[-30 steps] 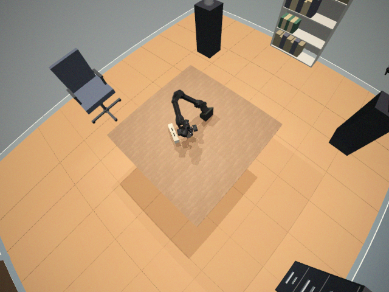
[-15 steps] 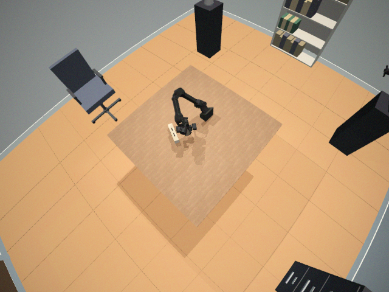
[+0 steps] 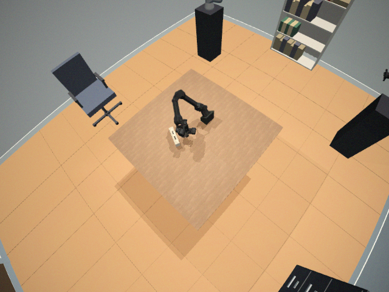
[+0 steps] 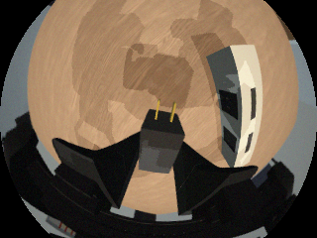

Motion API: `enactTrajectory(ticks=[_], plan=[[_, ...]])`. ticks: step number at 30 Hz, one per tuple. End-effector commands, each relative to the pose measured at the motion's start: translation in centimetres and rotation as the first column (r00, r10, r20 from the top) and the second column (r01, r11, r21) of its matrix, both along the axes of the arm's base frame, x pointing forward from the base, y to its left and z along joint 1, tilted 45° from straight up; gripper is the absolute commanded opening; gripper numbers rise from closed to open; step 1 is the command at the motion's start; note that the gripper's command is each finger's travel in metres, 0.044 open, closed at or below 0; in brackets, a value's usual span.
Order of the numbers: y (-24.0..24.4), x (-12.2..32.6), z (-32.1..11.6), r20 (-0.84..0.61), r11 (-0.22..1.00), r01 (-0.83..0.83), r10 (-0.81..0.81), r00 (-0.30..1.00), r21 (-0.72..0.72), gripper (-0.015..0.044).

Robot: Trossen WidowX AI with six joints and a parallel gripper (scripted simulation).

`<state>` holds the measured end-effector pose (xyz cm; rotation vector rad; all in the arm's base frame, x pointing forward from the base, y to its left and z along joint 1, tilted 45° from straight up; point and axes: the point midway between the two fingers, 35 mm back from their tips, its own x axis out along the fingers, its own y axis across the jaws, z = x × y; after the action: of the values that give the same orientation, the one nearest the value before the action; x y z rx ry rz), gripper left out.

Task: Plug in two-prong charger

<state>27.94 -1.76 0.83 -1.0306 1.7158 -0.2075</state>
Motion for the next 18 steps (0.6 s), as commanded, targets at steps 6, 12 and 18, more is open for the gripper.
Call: enactTrajectory(ticks=[6,12,18], plan=[[-1.3,-0.4,0.5,0.132,0.991,0.13,-0.131,0.983,0.012,0.0],[-2.2,-0.8,0.7,0.219,0.975,0.221,-0.222,0.95,0.029,0.0],[-3.1,-1.1,1.0,0.302,0.95,0.308,-0.309,0.902,0.052,0.0]])
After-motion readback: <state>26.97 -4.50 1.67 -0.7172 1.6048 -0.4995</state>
